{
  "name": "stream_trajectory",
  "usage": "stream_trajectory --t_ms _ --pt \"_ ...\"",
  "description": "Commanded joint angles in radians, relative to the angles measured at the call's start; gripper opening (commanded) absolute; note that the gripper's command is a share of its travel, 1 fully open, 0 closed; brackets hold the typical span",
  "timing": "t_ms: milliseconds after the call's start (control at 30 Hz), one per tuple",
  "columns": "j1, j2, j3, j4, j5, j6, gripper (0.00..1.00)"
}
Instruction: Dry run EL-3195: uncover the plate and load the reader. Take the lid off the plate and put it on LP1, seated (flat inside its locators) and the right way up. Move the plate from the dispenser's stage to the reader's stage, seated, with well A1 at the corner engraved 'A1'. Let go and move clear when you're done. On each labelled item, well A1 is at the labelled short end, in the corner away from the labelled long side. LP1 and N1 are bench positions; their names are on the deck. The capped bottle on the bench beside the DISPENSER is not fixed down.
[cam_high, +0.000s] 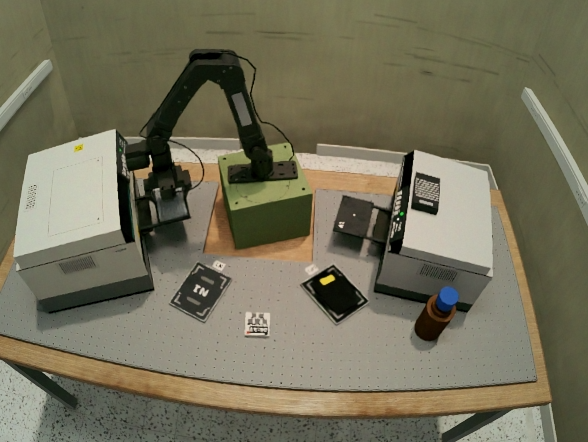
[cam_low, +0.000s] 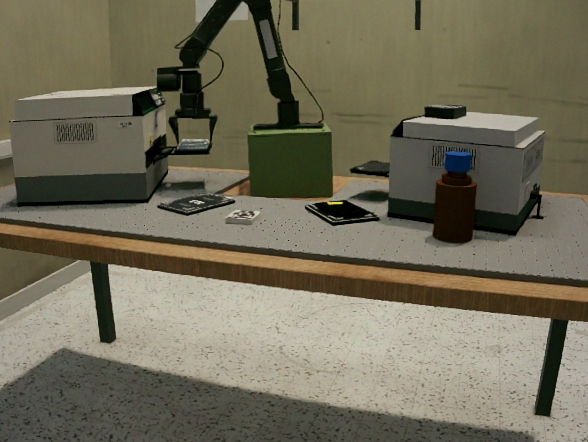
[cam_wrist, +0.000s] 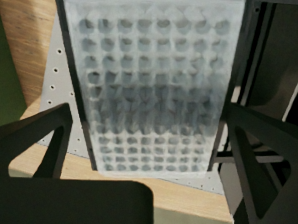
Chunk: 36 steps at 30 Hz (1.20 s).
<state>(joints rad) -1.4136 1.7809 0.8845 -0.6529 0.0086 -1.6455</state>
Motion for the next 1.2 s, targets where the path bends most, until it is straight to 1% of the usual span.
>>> stream_trajectory --t_ms 0,1167 --pt "-0.010 -0.045 0.039 -0.040 -0.018 0.000 1.00" --pt "-0.010 -0.135 0.124 -0.214 -0.018 -0.001 1.00"
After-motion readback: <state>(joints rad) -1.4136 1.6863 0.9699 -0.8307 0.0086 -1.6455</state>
